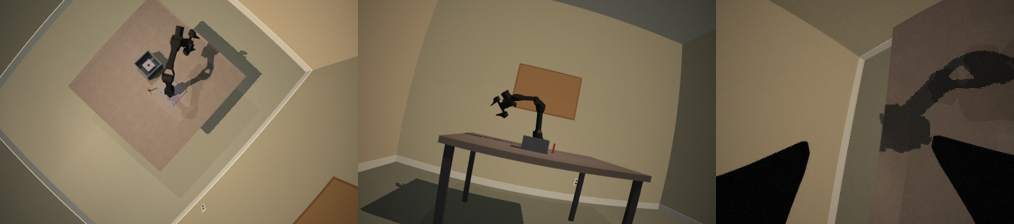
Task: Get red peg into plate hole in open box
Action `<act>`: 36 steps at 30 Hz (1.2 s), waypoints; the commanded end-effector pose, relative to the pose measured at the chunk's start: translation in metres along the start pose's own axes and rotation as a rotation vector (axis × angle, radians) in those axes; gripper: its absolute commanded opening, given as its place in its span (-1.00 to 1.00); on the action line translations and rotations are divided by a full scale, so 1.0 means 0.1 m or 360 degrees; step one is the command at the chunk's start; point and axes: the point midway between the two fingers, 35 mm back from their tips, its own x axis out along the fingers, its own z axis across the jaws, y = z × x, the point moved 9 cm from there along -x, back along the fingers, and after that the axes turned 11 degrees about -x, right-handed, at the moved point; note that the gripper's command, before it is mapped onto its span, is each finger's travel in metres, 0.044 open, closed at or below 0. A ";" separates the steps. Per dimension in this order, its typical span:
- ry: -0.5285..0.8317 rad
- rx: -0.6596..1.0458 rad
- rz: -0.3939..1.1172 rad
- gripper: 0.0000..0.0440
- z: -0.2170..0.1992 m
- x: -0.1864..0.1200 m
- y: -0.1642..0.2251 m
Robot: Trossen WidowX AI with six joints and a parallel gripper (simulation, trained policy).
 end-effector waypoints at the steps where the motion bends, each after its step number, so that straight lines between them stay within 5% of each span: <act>1: -0.0042 -0.0174 0.0114 1.00 -0.05 -0.27 0.13; 18: -0.0280 -0.0967 0.0569 1.00 -0.48 -1.36 0.60; 36: -0.0623 -0.1787 0.1026 1.00 -1.23 -2.43 0.69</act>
